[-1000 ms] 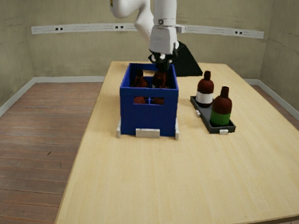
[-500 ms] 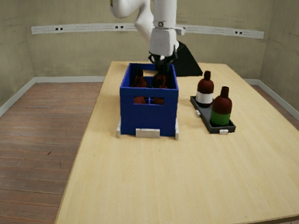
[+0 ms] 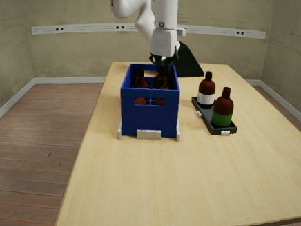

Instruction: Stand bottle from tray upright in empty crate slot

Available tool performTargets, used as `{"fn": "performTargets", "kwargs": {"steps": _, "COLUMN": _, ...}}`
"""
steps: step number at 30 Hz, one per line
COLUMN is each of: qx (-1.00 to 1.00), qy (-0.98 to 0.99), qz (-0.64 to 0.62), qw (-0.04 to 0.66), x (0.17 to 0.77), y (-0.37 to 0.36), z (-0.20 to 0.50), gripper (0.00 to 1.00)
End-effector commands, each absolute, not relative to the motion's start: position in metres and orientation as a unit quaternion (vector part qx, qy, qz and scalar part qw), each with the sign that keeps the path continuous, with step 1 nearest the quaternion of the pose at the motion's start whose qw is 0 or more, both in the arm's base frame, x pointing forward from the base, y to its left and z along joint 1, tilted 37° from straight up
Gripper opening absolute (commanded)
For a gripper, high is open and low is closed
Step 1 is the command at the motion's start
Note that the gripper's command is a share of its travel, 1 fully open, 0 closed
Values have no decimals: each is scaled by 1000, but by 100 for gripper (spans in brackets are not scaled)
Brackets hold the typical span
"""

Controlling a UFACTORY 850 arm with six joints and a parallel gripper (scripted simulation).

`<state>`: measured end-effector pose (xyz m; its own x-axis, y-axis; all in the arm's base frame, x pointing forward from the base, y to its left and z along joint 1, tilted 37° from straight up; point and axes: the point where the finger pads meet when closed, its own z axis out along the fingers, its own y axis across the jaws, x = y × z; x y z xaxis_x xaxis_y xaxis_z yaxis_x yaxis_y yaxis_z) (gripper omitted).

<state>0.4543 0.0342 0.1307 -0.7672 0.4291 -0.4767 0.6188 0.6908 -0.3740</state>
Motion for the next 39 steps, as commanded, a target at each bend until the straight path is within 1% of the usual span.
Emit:
{"fn": "performTargets", "kwargs": {"steps": 1, "qx": 290, "qy": 902, "qz": -264, "qw": 179, "x": 455, "y": 35, "z": 131, "gripper": 0}}
{"fn": "performTargets", "kwargs": {"steps": 39, "qx": 290, "qy": 902, "qz": -264, "qw": 180, "x": 456, "y": 30, "z": 125, "gripper": 0}}
